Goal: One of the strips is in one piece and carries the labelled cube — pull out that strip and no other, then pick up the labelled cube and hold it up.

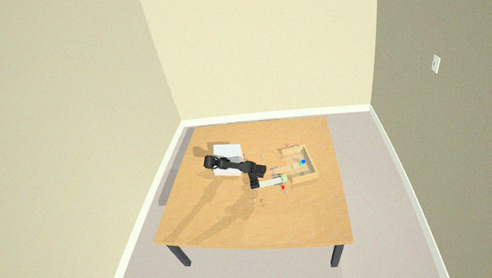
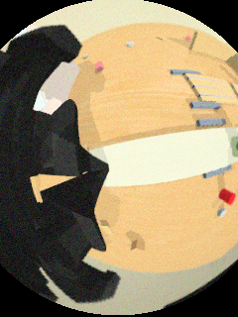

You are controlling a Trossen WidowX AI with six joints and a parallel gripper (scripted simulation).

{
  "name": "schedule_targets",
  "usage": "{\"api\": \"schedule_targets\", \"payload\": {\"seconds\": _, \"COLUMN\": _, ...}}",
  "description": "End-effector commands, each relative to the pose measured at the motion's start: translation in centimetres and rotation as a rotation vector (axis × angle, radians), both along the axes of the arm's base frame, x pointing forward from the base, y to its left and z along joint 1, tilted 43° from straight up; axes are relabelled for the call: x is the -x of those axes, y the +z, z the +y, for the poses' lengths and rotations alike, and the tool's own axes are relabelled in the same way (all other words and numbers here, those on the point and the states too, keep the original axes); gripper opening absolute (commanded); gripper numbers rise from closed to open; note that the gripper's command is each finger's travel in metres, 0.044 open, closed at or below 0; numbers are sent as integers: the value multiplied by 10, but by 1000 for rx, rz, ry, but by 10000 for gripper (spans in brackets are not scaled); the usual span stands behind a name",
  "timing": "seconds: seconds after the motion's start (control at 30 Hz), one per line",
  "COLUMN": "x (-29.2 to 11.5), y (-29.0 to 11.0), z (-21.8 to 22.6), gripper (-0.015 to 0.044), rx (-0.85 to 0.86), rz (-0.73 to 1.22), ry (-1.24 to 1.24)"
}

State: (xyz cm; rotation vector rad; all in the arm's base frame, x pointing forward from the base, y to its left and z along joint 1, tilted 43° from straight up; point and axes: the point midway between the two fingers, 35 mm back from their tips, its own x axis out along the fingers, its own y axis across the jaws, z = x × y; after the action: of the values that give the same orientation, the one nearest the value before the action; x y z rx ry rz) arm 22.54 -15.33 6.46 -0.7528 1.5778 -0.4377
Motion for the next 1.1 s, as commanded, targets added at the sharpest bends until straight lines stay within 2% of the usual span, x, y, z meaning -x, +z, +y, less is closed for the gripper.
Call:
{"api": "schedule_targets", "payload": {"seconds": 0.0, "x": 11, "y": -4, "z": -3, "gripper": 0, "rx": -4, "rz": 24, "ry": -12}}
{"api": "schedule_targets", "payload": {"seconds": 0.07, "x": 11, "y": -4, "z": -3, "gripper": 0, "rx": -4, "rz": 24, "ry": -12}}
{"api": "schedule_targets", "payload": {"seconds": 0.23, "x": 0, "y": 28, "z": 26, "gripper": 0, "rx": -7, "rz": 22, "ry": -11}}
{"api": "schedule_targets", "payload": {"seconds": 0.37, "x": 0, "y": 30, "z": 27, "gripper": 0, "rx": -7, "rz": 23, "ry": -12}}
{"api": "schedule_targets", "payload": {"seconds": 0.9, "x": -59, "y": 19, "z": 39, "gripper": 420, "rx": -8, "rz": 20, "ry": -11}}
{"api": "schedule_targets", "payload": {"seconds": 0.93, "x": -62, "y": 19, "z": 39, "gripper": 440, "rx": -8, "rz": 20, "ry": -11}}
{"api": "schedule_targets", "payload": {"seconds": 1.07, "x": -76, "y": 17, "z": 42, "gripper": 440, "rx": -8, "rz": 19, "ry": -11}}
